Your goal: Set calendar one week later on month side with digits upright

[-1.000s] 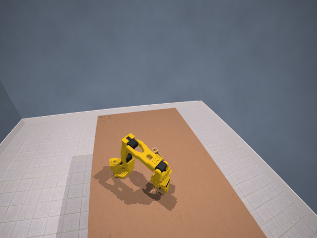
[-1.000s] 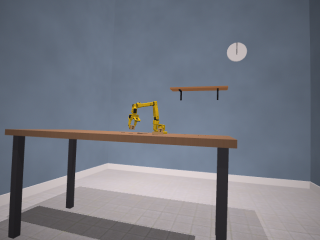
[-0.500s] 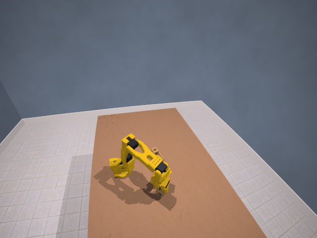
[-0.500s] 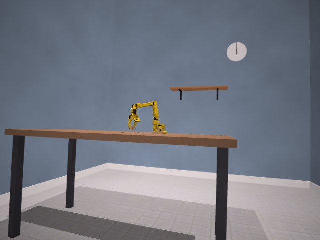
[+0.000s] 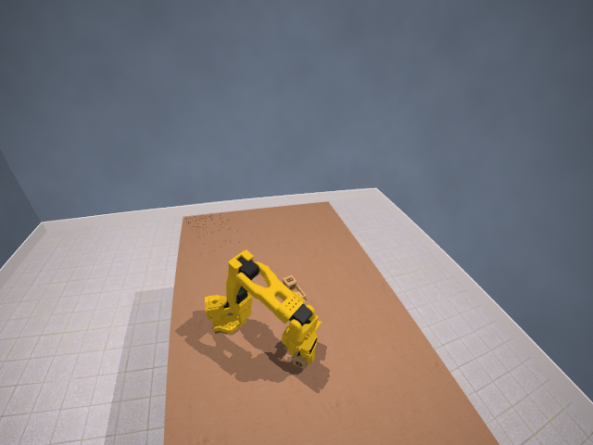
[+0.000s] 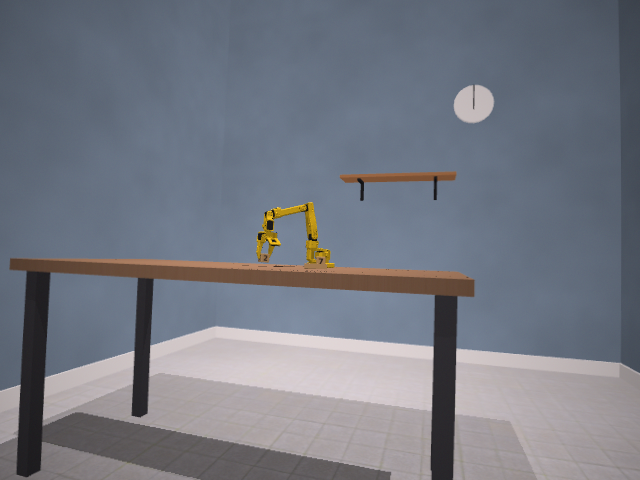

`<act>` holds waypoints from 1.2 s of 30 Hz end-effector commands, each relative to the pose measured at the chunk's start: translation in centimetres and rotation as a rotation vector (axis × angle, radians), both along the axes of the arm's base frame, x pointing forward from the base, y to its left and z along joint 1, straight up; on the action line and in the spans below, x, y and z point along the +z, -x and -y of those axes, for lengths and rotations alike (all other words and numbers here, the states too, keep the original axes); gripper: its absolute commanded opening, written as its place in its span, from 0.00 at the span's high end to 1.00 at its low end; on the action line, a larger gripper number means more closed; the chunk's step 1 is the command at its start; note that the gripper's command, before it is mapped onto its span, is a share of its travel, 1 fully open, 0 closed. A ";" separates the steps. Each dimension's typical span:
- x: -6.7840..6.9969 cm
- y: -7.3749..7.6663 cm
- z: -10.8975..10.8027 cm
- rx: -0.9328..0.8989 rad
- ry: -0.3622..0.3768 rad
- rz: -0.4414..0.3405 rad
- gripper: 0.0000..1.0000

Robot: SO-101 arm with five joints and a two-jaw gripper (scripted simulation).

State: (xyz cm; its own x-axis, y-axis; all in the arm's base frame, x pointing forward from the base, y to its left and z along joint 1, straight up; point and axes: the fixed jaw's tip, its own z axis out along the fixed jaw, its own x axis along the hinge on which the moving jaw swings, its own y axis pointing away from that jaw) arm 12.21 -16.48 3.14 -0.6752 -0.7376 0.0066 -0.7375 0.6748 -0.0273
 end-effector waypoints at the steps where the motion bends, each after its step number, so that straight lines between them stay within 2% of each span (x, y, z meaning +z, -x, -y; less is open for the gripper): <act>1: 0.3 -0.1 0.3 -0.006 0.021 0.017 1.00; 36: -0.9 -0.1 0.4 -0.006 0.021 0.017 1.00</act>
State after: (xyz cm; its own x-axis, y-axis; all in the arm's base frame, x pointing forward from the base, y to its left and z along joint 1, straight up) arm 12.24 -16.52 1.99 -0.6752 -0.7376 0.0068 -0.7374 0.6748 -0.0288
